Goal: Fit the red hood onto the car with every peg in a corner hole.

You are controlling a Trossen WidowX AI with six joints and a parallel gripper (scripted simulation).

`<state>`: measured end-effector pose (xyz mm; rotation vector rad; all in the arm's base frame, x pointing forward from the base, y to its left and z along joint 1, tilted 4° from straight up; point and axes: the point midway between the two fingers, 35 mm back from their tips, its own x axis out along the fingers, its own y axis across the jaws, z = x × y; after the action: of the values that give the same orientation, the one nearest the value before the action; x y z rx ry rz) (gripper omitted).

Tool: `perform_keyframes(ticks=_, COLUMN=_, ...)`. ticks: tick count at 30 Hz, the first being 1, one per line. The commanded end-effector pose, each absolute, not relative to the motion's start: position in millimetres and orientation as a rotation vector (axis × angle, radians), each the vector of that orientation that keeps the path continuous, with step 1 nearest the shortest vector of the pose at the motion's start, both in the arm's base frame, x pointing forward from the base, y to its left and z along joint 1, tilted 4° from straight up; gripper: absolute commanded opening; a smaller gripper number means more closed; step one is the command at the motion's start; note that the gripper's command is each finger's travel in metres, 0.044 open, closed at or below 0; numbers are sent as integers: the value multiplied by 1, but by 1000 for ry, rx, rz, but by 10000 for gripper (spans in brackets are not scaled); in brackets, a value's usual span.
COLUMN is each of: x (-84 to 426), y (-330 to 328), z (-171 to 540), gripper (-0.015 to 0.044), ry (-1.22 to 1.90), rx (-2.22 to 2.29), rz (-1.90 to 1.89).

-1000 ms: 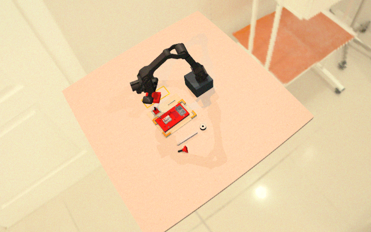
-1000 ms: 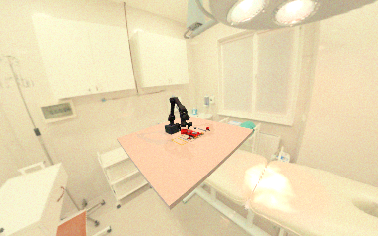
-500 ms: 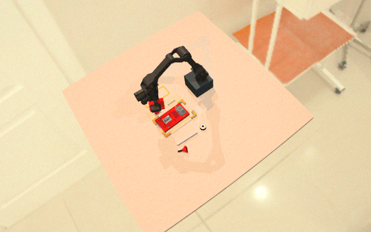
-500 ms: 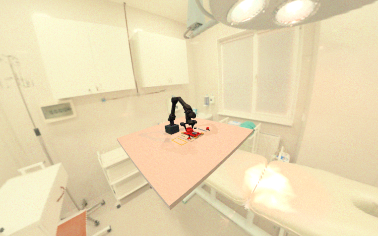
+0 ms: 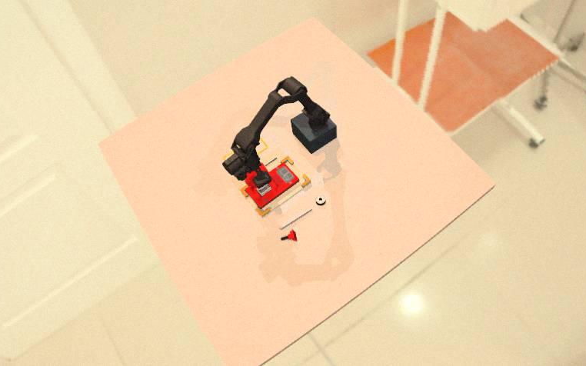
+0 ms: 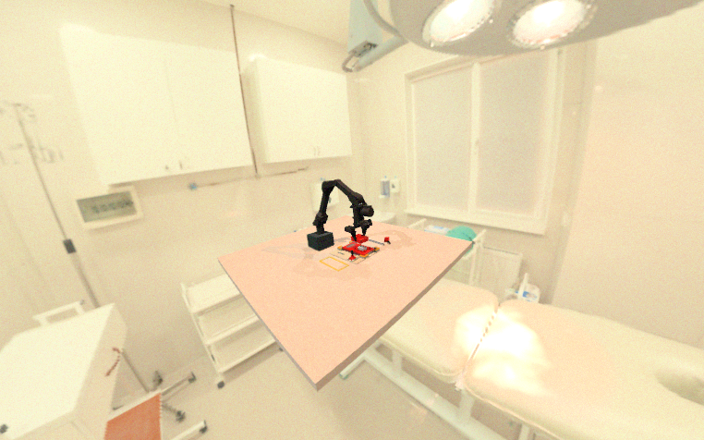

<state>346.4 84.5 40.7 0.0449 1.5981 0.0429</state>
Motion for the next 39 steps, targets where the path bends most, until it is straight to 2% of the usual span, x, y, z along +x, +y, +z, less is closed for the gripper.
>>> perform_keyframes(ticks=1, x=342, y=99, z=43, gripper=0, ry=1597, rx=-9, rz=110)
perform_keyframes(ticks=9, x=339, y=108, z=40, gripper=0, ry=1595, rx=-41, rz=144)
perform_keyframes(ticks=19, x=337, y=112, z=-6, gripper=0, ry=1595, rx=-41, rz=145)
perform_keyframes(ticks=39, x=337, y=111, z=-12, gripper=0, ry=1595, rx=-41, rz=144)
